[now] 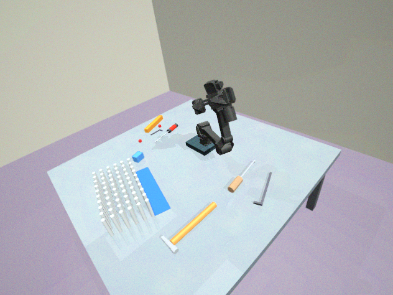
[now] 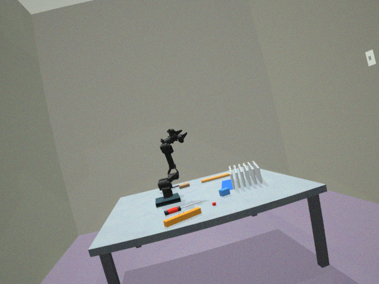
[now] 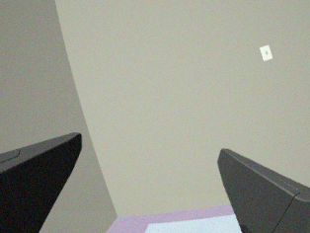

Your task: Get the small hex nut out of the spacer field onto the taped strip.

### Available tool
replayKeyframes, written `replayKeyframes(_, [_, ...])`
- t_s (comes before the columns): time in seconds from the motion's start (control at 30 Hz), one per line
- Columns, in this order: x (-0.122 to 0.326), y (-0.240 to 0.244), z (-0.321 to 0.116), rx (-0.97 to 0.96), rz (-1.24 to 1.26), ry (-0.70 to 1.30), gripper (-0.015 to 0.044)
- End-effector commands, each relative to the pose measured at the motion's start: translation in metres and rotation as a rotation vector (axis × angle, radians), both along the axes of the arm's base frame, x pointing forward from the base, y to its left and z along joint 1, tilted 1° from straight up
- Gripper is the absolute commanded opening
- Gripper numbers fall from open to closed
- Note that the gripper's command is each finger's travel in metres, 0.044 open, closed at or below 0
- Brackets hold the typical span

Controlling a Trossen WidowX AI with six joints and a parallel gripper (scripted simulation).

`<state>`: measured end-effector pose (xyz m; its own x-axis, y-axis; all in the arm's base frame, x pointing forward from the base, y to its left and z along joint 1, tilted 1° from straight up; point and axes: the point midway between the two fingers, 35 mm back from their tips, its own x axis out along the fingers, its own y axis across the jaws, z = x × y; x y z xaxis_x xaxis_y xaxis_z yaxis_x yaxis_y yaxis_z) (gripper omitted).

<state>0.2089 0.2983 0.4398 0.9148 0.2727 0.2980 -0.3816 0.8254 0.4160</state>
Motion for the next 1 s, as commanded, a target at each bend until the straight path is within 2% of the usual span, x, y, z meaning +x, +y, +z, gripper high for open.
replayKeyframes(0.0, [-0.002,-0.001,0.002,0.009,0.006,-0.003,0.0426])
replayKeyframes(0.03, [-0.007,-0.005,0.009,0.038,0.026,-0.011,0.0440])
replayKeyframes(0.3, [-0.076,-0.040,0.072,0.467,0.360,-0.044,0.0440])
replayKeyframes(0.6, [-0.147,-0.130,0.140,1.135,0.932,0.037,0.0440])
replayKeyframes(0.77, [-0.158,-0.197,0.162,1.499,1.254,0.130,0.0440])
replayKeyframes(0.97, [-0.141,-0.278,0.169,1.928,1.625,0.270,0.0440])
